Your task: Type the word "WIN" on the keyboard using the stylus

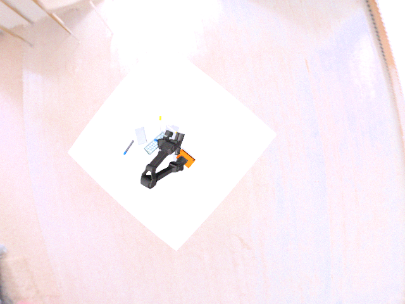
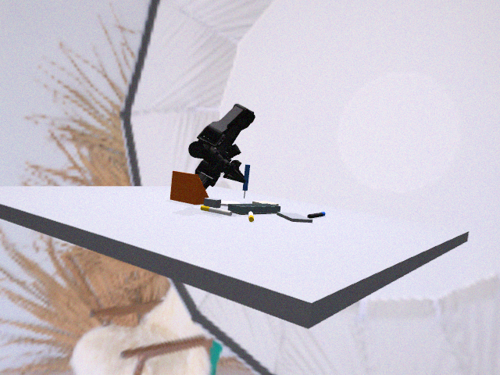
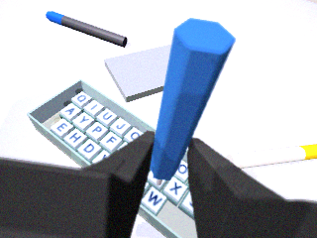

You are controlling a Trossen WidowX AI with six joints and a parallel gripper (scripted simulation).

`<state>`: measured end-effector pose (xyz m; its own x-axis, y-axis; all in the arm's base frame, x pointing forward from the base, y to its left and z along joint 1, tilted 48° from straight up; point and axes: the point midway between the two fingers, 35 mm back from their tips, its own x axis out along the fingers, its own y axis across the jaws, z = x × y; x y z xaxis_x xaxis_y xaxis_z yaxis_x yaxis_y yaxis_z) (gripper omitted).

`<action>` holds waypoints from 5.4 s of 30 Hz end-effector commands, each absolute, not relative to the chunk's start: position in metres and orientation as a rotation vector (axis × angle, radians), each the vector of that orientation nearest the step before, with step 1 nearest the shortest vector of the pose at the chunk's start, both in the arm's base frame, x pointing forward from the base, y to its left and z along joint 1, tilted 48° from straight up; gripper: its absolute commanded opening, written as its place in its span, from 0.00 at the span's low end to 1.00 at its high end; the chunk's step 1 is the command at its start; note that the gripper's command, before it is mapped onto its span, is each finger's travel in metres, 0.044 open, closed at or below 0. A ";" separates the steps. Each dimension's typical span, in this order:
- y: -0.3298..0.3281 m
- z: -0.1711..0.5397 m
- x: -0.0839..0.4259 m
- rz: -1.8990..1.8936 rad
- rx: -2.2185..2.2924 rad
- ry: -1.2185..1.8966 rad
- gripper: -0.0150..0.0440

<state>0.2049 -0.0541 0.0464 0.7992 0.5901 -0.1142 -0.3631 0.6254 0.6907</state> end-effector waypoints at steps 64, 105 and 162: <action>0.003 0.107 0.252 0.146 0.716 0.749 0.25; 0.020 0.156 0.263 0.088 0.854 0.569 0.25; 0.045 0.133 0.263 0.089 0.855 0.568 0.39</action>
